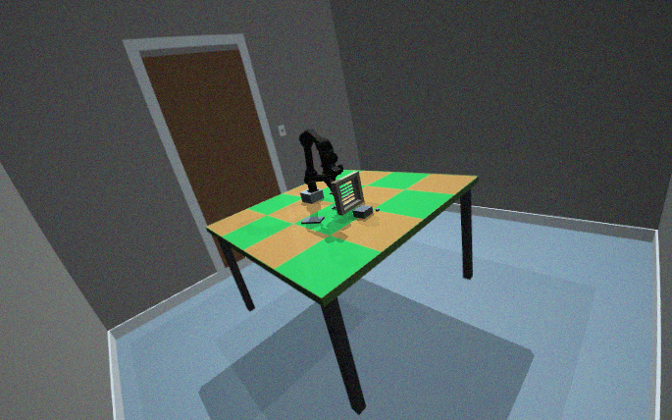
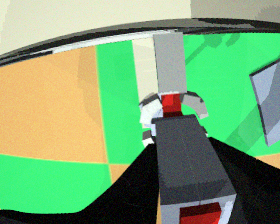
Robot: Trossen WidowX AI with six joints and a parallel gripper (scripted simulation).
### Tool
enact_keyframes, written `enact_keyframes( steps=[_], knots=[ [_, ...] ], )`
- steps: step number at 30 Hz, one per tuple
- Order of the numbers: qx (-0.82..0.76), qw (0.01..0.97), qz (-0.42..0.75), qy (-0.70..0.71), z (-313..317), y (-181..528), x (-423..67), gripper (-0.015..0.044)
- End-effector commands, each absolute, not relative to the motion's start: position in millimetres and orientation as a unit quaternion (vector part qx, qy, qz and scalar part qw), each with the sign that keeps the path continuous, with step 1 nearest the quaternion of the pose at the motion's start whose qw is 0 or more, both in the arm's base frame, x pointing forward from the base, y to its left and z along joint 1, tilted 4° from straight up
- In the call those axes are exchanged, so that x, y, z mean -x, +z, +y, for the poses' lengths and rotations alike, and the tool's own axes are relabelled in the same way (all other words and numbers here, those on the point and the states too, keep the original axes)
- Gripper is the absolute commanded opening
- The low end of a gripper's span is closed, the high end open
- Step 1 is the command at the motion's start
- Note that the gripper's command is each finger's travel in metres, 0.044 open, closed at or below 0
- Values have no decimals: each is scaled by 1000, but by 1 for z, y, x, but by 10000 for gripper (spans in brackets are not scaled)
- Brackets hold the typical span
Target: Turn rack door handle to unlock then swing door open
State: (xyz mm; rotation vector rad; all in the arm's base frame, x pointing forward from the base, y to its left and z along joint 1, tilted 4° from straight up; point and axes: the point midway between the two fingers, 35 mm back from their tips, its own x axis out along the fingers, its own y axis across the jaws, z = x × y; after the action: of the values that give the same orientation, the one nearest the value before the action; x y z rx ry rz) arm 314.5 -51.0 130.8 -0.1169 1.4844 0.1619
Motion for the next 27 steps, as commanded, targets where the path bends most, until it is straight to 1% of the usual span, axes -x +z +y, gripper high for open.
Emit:
enact_keyframes(
  steps=[1,10,14,27],
  knots=[
    [52,733,674,72,-51,131,-315,82],
    [52,733,674,72,-51,131,-315,22],
    [49,733,675,70,-51,131,-315,20],
    [-172,714,665,-135,-51,131,-315,20]
  ],
)
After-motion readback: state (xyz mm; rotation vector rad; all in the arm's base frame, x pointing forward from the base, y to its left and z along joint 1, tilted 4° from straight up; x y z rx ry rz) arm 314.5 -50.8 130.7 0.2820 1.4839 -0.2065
